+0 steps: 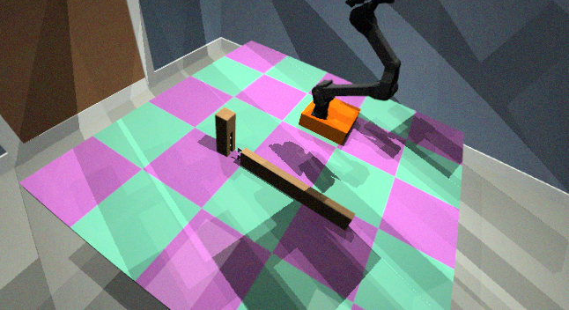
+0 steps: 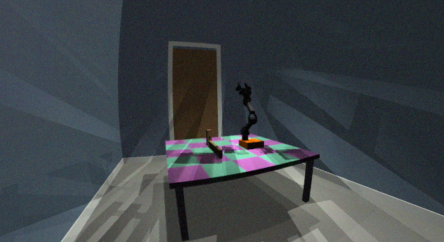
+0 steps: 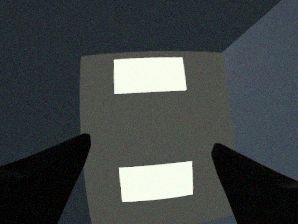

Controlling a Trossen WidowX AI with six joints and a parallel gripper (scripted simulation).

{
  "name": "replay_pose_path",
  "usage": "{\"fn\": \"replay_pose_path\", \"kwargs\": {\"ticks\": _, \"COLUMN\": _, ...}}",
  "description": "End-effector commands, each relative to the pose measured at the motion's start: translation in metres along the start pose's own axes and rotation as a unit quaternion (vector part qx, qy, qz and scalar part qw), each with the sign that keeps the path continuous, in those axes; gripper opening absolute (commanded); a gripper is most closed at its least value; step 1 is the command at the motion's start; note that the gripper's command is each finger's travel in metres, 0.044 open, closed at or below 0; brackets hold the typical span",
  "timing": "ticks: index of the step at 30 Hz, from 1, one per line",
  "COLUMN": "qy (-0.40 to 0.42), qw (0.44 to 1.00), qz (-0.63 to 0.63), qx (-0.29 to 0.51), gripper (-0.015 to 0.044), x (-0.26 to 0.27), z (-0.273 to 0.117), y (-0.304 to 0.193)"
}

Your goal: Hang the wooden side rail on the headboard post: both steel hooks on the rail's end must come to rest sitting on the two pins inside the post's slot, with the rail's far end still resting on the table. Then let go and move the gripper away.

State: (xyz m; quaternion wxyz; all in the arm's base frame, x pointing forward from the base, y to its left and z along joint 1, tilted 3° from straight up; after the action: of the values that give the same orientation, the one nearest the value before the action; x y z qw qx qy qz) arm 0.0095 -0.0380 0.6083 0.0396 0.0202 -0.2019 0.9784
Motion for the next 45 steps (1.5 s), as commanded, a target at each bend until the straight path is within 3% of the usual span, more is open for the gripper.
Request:
{"fn": "replay_pose_path", "kwargs": {"ticks": 1, "qy": 0.007, "qw": 0.996, "qz": 0.048, "qx": -0.076, "gripper": 0.0440, "x": 0.008, "z": 0.005, "y": 0.055}}
{"fn": "replay_pose_path", "kwargs": {"ticks": 13, "qy": -0.016, "qw": 0.925, "qz": 0.206, "qx": -0.319, "gripper": 0.0440, "x": -0.037, "z": -0.025, "y": 0.214}}
{"fn": "replay_pose_path", "kwargs": {"ticks": 24, "qy": -0.109, "qw": 0.807, "qz": 0.233, "qx": -0.531, "gripper": 0.0440, "x": -0.134, "z": -0.109, "y": 0.311}}
{"fn": "replay_pose_path", "kwargs": {"ticks": 34, "qy": -0.233, "qw": 0.666, "qz": 0.192, "qx": -0.682, "gripper": 0.0440, "x": -0.219, "z": -0.225, "y": 0.339}}
{"fn": "replay_pose_path", "kwargs": {"ticks": 45, "qy": -0.391, "qw": 0.490, "qz": 0.078, "qx": -0.776, "gripper": 0.0440, "x": -0.266, "z": -0.367, "y": 0.315}}
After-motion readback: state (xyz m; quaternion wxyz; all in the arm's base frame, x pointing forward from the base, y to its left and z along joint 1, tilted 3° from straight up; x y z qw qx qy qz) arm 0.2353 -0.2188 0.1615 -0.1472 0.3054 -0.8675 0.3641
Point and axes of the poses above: the point midway between the two fingers, 35 mm back from their tips, its own z axis out along the fingers, its own x axis across the jaws, y = z × x, the point moved 1 cm from there along -z, back along the fingers, and after that the axes turned 2 degrees about -z, right-handed, at the moved point
